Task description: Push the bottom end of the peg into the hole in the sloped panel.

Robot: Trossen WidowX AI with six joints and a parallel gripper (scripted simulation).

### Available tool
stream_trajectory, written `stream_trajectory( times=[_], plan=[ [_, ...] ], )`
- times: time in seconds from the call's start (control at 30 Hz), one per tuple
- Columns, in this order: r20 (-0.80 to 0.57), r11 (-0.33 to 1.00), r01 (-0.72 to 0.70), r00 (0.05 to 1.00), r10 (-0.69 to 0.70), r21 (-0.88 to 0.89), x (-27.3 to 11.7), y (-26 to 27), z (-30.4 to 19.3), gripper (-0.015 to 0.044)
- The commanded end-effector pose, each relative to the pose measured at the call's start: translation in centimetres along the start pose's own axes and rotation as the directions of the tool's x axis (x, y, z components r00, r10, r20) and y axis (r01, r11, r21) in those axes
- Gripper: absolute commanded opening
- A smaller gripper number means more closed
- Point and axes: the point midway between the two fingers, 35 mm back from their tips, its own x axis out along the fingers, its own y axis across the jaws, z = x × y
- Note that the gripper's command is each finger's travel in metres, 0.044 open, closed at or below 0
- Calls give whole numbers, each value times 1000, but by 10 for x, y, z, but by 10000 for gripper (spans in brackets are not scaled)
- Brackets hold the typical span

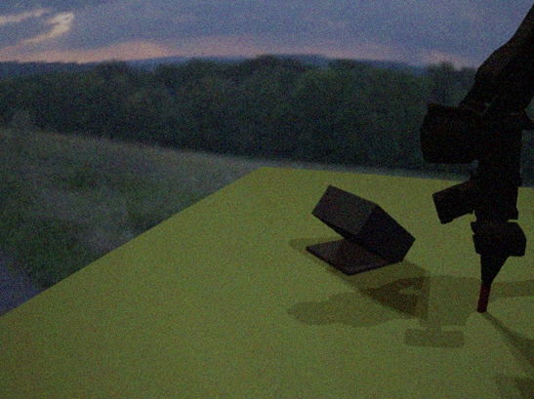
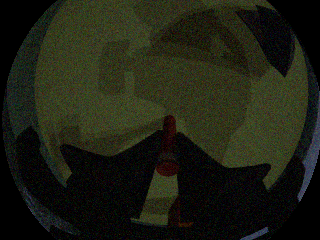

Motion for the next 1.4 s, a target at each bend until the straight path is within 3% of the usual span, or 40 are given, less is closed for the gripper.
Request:
stream_trajectory(
  times=[0.0,0.2,0.67,1.37],
  plan=[
    [1,1000,0,1000,0,0,0,0,0,0],
    [1,1000,1,1000,-1,0,-12,1,2,0],
    [-5,1000,6,1000,-6,4,-79,1,0,0],
    [-7,989,-46,999,47,141,-82,-11,16,0]
  ],
)
